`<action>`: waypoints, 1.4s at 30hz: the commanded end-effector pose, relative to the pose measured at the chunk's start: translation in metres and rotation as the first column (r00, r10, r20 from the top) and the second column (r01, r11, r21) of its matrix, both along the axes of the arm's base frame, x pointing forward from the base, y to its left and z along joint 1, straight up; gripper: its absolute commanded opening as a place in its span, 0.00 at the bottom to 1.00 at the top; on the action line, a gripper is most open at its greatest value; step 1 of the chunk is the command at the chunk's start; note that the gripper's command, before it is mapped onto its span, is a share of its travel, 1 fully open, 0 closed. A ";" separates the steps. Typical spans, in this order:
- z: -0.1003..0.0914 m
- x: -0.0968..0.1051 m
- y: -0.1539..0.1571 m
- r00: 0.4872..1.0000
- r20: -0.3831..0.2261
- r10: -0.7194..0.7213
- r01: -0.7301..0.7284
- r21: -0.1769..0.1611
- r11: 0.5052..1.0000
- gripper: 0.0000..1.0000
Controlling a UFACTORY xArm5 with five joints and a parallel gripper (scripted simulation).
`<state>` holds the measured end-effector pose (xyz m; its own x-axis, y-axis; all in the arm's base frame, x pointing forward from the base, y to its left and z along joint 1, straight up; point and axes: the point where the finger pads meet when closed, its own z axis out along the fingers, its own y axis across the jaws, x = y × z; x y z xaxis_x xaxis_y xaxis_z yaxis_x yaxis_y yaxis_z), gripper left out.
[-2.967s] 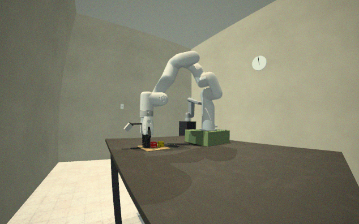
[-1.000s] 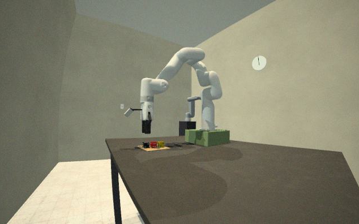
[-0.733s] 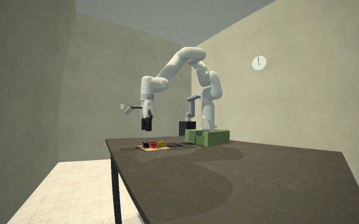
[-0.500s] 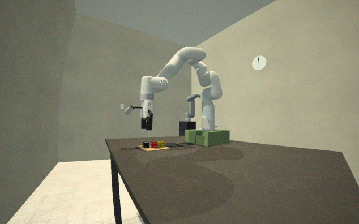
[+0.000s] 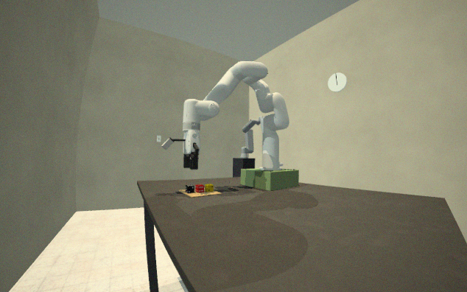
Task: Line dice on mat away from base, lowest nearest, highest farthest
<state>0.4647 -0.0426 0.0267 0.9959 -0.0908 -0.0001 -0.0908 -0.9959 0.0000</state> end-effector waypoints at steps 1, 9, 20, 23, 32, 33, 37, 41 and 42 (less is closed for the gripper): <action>0.004 0.001 0.000 1.000 0.004 0.000 0.000 0.000 1.000 1.00; 0.033 0.001 0.000 1.000 0.004 0.000 0.000 0.000 1.000 1.00; 0.074 0.001 0.000 1.000 0.004 0.000 0.000 0.000 1.000 1.00; 0.081 0.001 0.000 1.000 0.004 0.000 0.000 0.000 1.000 1.00; 0.084 0.001 0.000 1.000 0.004 0.000 0.000 0.000 1.000 1.00; 0.084 0.001 0.000 1.000 0.004 0.000 0.000 0.000 1.000 1.00; 0.084 0.001 0.000 1.000 0.004 0.000 0.000 0.000 1.000 1.00; 0.084 0.001 0.000 1.000 0.004 0.000 0.000 0.000 1.000 1.00; 0.084 0.001 0.000 1.000 0.004 0.000 0.000 0.000 1.000 1.00</action>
<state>0.4645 -0.0425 0.1089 0.9959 -0.0908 -0.0002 -0.0908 -0.9959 0.0000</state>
